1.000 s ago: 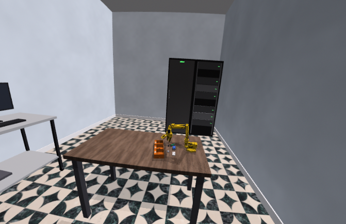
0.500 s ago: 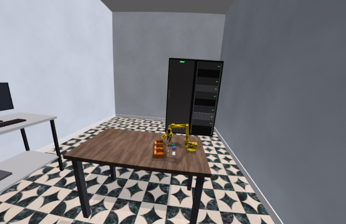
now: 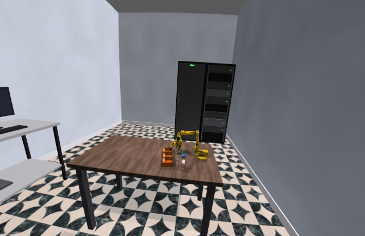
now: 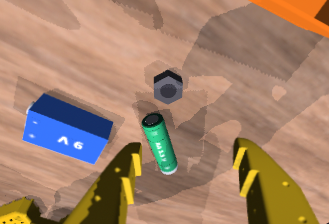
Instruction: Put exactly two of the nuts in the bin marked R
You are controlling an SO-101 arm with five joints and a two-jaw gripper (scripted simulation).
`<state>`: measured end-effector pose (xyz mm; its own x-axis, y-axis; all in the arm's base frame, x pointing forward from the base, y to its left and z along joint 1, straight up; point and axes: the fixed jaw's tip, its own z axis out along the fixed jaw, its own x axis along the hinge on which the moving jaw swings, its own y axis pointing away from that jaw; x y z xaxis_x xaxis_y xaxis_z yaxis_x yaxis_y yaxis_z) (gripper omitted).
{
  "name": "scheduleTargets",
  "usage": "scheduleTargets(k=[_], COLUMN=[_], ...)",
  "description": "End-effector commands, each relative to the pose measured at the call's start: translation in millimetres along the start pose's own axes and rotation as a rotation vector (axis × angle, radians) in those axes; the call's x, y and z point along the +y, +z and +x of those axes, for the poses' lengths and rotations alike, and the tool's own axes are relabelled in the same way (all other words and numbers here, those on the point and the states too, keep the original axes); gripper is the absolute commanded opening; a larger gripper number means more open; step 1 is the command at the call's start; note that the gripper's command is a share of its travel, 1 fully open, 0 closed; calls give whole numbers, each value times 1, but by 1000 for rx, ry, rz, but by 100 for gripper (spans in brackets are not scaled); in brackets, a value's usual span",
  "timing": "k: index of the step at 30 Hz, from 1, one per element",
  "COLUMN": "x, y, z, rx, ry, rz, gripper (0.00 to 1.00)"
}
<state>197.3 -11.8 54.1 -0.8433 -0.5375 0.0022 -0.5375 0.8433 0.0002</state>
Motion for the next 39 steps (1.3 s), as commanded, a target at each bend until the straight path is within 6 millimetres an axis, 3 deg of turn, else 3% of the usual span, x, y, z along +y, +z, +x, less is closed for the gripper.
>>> scheduleTargets(k=[1, 20, 39], x=[-4, -5, -5], y=[-4, 28, 38], z=[-4, -5, -5], rx=[-45, -45, -45], ry=[-2, -2, -2], rz=[34, 34, 34], gripper=[23, 23, 23])
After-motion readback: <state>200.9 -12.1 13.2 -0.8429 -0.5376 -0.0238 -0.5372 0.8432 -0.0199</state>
